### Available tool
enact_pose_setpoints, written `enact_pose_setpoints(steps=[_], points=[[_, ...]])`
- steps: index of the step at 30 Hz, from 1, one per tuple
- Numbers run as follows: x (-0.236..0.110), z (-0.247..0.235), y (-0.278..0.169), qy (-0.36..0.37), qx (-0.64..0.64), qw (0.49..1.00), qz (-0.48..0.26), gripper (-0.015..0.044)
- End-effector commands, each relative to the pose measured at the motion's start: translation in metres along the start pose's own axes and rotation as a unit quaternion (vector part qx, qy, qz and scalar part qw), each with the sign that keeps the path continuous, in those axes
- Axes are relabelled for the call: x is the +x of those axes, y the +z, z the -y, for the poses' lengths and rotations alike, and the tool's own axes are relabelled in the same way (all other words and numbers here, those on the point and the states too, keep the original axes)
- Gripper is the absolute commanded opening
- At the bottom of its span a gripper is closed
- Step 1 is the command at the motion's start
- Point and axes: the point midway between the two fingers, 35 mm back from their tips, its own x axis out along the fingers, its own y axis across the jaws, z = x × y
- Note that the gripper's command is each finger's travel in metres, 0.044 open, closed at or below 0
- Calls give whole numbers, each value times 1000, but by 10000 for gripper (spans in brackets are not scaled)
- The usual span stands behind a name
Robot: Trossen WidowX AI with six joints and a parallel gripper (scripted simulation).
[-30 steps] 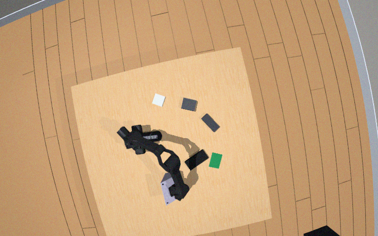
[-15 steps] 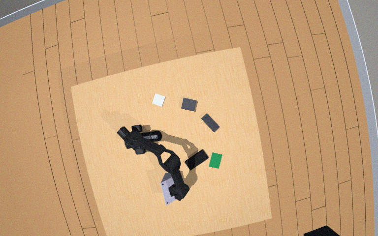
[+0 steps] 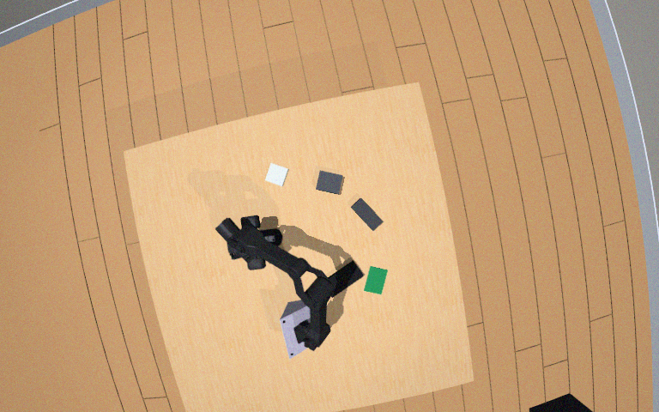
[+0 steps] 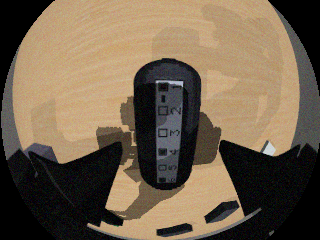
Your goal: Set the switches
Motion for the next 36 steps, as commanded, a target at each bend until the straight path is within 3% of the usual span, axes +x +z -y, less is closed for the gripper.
enact_pose_setpoints(steps=[1, 13, 16, 20, 25, 30, 34, 36], points=[[0, -2, -2, 2, -6, 1000, -3, 440], [0, -2, -2, 2, -6, 1000, -3, 440], [-1, 0, -1, 7, -32, 999, -2, 361], [-8, 9, 4, 32, -185, 982, 8, 256], [-18, 18, 8, 62, -377, 924, 31, 125], [-29, 24, 10, 84, -550, 828, 64, 0], [-37, 27, 10, 94, -667, 733, 95, 0], [-39, 27, 9, 95, -686, 715, 100, 0]])
